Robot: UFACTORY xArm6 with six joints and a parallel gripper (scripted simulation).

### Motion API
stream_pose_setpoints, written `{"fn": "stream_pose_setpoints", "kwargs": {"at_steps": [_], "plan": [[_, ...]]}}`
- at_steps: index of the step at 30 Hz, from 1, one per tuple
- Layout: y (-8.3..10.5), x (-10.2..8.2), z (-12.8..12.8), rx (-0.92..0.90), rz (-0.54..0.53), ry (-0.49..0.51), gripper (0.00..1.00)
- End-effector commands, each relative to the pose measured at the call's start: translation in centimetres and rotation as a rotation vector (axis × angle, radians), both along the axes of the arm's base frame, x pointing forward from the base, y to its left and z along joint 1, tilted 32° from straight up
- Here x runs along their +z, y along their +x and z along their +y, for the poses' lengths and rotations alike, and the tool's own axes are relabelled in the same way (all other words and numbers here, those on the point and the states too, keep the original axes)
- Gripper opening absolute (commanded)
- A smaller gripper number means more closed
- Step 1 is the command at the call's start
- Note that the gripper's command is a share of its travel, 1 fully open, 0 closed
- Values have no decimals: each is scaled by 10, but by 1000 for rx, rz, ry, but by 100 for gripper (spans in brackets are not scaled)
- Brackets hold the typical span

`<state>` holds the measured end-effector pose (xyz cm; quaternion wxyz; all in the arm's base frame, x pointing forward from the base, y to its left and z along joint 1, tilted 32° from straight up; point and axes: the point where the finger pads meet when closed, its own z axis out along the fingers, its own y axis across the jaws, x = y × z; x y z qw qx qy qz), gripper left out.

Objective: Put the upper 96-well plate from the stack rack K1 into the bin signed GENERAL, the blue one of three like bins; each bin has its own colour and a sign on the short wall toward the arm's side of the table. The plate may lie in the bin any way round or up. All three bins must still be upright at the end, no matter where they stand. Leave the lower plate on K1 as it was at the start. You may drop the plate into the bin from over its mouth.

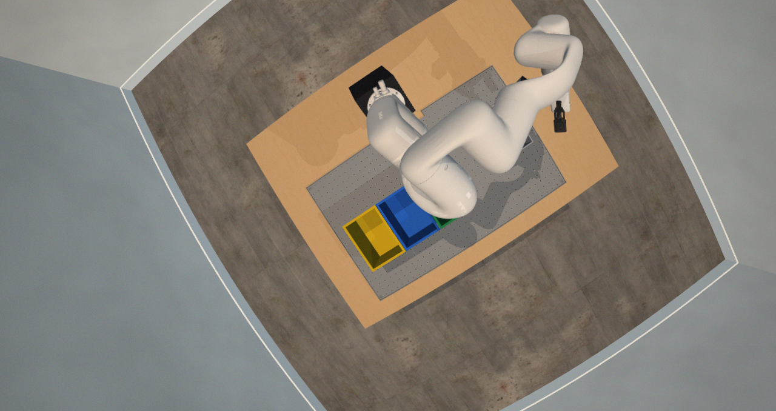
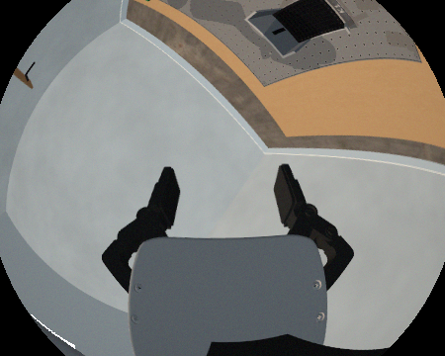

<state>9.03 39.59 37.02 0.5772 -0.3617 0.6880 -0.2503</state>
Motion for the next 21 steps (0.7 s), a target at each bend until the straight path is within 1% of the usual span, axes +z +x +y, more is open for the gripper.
{"fn": "stream_pose_setpoints", "kwargs": {"at_steps": [1,17,19,21], "plan": [[0,1,0,1,1,3,100],[0,1,0,1,1,3,100],[6,-6,-4,-17,21,64,100],[6,-7,-4,-36,42,124,100]]}}
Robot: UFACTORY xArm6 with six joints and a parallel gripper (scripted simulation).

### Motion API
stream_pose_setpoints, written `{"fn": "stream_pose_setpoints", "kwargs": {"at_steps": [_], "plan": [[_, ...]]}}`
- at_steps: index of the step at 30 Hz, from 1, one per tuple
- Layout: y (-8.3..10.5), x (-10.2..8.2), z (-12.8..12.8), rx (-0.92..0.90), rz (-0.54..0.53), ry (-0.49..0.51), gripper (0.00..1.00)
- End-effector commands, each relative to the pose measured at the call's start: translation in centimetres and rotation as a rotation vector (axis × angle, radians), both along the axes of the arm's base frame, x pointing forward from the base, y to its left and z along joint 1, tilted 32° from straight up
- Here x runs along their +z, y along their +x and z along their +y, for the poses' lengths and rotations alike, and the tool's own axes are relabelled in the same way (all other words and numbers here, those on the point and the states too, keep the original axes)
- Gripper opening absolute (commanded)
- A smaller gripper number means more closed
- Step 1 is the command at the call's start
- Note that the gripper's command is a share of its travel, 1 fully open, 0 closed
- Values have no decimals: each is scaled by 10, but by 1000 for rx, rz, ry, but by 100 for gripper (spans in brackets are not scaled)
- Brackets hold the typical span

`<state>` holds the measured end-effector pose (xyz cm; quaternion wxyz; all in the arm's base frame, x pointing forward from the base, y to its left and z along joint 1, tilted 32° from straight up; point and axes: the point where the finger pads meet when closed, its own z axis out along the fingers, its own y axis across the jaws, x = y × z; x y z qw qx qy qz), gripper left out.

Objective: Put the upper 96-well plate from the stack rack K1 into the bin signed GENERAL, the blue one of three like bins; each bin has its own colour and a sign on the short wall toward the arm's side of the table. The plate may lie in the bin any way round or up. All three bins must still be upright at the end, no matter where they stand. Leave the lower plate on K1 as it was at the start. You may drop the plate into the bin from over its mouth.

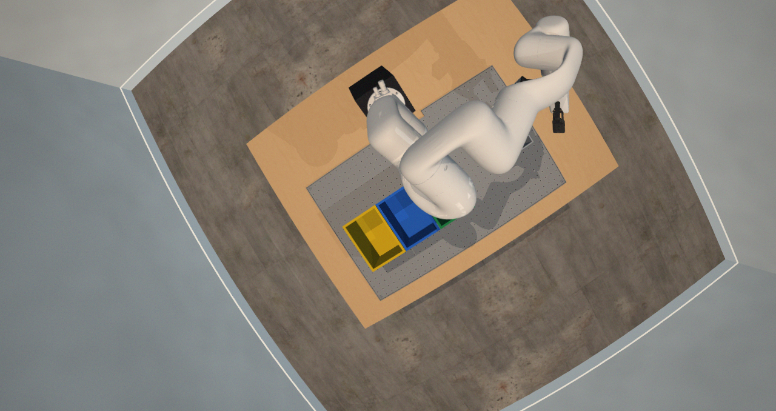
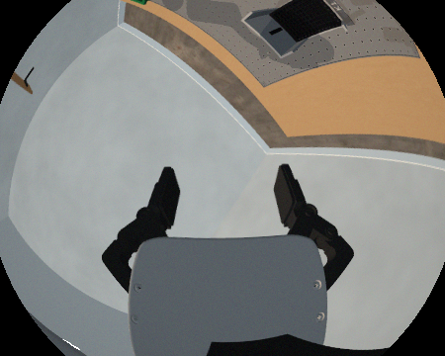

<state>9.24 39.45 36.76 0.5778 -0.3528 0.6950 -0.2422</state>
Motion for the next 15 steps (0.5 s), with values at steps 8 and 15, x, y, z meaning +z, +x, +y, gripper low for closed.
{"fn": "stream_pose_setpoints", "kwargs": {"at_steps": [8,15], "plan": [[10,-12,-7,-102,103,316,100],[16,-21,-12,-159,146,459,100]]}}
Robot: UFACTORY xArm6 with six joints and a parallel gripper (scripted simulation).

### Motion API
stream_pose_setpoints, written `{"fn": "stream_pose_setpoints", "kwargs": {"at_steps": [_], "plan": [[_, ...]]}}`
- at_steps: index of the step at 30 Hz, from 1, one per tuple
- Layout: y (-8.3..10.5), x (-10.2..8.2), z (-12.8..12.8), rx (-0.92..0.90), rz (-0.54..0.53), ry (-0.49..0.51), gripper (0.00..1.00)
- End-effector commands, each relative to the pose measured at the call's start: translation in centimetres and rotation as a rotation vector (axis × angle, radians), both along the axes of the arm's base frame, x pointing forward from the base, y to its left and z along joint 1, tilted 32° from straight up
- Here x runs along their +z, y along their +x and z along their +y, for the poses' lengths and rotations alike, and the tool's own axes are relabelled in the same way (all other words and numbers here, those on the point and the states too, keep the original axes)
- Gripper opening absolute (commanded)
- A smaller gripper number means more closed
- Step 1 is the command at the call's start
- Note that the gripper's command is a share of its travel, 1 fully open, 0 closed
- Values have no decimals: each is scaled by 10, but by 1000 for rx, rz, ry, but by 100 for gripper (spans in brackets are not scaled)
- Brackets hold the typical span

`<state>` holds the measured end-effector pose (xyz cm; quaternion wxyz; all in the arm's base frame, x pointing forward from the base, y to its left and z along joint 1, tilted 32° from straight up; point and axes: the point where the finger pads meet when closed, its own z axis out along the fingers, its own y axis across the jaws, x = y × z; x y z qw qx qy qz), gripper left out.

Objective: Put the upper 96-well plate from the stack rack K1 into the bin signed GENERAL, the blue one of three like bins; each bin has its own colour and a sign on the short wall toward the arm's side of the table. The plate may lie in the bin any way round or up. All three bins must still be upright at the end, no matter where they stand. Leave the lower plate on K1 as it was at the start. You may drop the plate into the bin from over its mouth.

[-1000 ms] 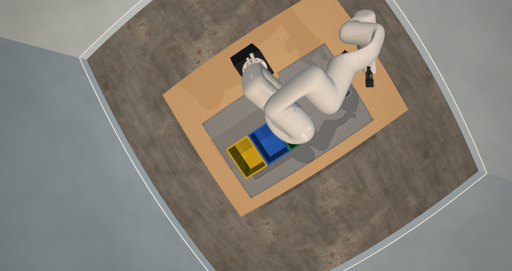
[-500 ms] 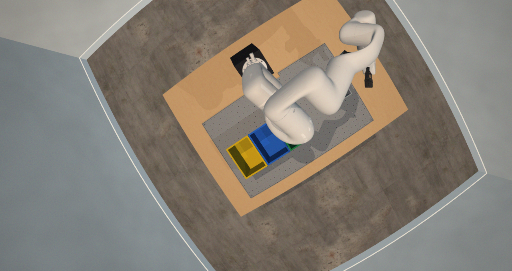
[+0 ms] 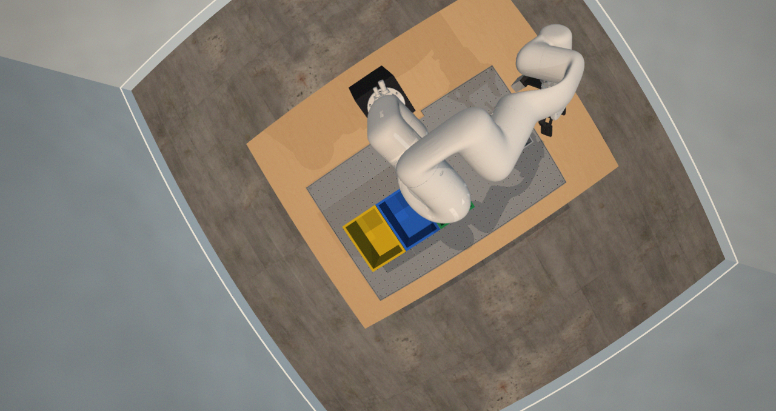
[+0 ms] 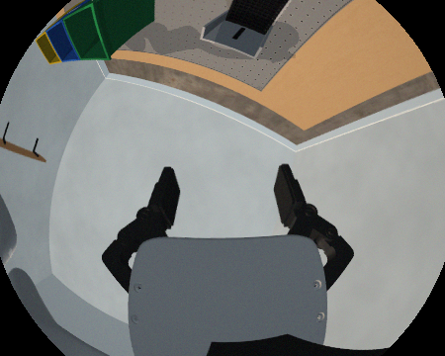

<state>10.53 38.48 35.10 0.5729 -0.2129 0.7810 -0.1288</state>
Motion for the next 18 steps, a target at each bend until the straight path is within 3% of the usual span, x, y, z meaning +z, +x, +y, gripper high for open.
{"fn": "stream_pose_setpoints", "kwargs": {"at_steps": [1,13,15,18], "plan": [[5,-8,-5,-46,35,129,100],[12,-20,-12,-200,130,458,100],[12,-20,-12,-200,130,458,100],[16,-27,-17,-245,153,544,100]]}}
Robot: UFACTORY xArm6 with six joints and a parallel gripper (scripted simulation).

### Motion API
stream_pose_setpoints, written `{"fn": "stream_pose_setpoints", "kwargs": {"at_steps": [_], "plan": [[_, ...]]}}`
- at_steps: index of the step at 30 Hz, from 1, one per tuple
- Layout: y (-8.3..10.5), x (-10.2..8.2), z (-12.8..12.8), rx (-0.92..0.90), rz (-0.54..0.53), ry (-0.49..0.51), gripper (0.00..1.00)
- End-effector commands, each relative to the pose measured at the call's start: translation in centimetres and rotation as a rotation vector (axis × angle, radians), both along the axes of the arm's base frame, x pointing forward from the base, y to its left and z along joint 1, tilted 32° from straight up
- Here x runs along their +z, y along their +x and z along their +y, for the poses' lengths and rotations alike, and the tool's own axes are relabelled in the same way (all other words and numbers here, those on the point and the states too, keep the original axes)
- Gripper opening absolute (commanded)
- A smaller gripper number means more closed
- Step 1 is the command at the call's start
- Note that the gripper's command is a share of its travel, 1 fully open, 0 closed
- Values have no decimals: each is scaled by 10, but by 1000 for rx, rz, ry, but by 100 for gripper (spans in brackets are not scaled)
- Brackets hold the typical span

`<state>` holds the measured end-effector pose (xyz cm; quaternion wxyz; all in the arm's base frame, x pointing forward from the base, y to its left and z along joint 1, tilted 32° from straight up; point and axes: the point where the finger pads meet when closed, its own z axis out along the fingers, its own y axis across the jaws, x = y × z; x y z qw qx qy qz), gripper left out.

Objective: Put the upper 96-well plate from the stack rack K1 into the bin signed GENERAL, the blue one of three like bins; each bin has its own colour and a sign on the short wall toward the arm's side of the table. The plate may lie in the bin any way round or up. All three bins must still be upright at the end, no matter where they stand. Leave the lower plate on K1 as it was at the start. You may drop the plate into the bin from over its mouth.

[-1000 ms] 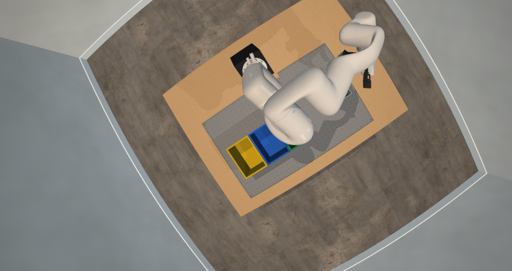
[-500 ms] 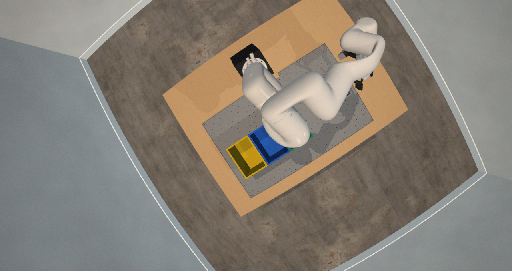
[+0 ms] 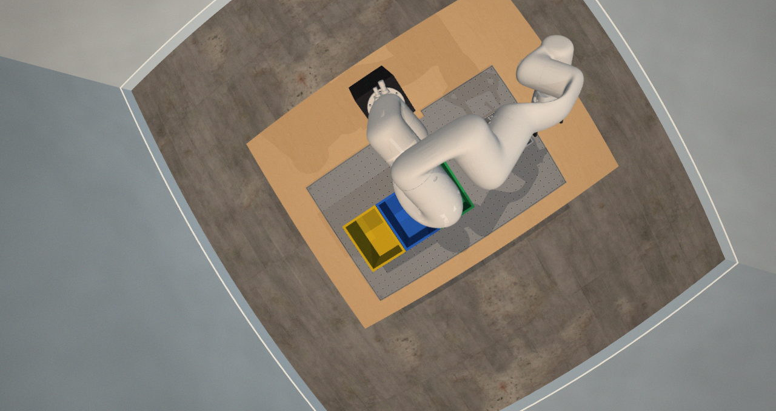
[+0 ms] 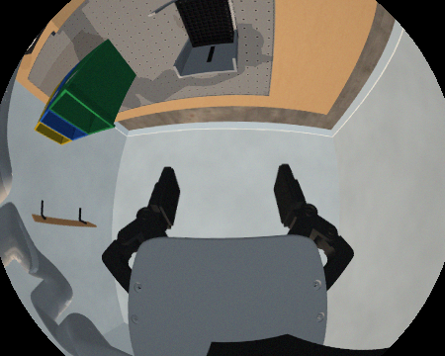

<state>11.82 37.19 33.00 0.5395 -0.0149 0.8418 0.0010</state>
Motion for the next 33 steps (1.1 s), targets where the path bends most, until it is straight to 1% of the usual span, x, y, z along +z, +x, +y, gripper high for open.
{"fn": "stream_pose_setpoints", "kwargs": {"at_steps": [1,9,10,12,14,18,21,22,27,28,29,31,33], "plan": [[3,-6,-4,-65,34,136,100],[7,-14,-9,-189,93,351,100],[7,-14,-9,-189,93,351,100],[8,-17,-11,-224,107,407,100],[8,-17,-11,-224,107,407,100],[11,-24,-15,-294,135,516,100],[11,-24,-15,-346,154,595,100],[12,-27,-17,-365,160,622,100],[13,-30,-19,-459,191,755,100],[13,-30,-19,-459,191,755,100],[14,-33,-21,-478,196,781,100],[14,-33,-21,-478,196,781,100],[14,-36,-23,-518,207,834,100]]}}
